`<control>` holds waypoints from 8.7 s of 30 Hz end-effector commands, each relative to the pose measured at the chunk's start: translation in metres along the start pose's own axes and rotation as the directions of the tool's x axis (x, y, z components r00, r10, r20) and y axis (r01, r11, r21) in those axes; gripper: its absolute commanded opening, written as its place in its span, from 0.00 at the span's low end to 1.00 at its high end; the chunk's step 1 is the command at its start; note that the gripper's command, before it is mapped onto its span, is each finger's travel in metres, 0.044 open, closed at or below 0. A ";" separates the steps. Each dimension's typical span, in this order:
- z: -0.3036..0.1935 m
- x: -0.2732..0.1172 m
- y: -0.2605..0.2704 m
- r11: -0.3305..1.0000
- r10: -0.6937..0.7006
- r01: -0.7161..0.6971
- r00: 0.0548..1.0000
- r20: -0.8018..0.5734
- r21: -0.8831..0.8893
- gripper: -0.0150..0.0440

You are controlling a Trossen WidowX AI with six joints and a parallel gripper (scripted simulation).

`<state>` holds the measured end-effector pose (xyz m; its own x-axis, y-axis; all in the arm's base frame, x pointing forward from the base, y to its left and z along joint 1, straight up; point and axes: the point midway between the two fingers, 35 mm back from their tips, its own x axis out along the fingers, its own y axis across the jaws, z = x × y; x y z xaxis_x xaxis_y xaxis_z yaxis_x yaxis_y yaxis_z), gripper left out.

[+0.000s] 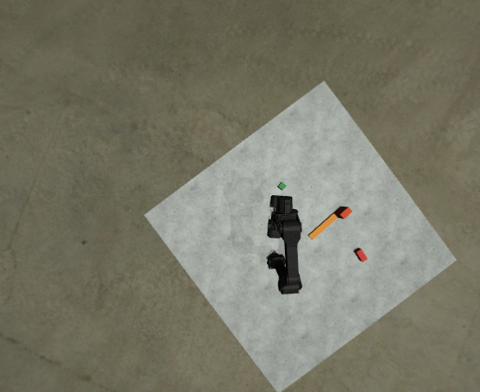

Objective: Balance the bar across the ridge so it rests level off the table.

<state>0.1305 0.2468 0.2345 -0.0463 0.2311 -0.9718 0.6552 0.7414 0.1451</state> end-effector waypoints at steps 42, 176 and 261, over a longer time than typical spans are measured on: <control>0.230 -0.019 0.033 0.075 -0.042 -0.176 0.983 0.180 0.981 0.79; 0.382 0.034 -0.037 -0.683 -0.121 -0.237 0.970 0.213 0.691 0.25; 0.283 -0.004 -0.051 0.940 -0.124 0.181 0.971 0.206 -0.289 0.25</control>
<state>0.3135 0.0289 0.1785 0.0271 0.0052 -0.9996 0.4770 0.8787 0.0175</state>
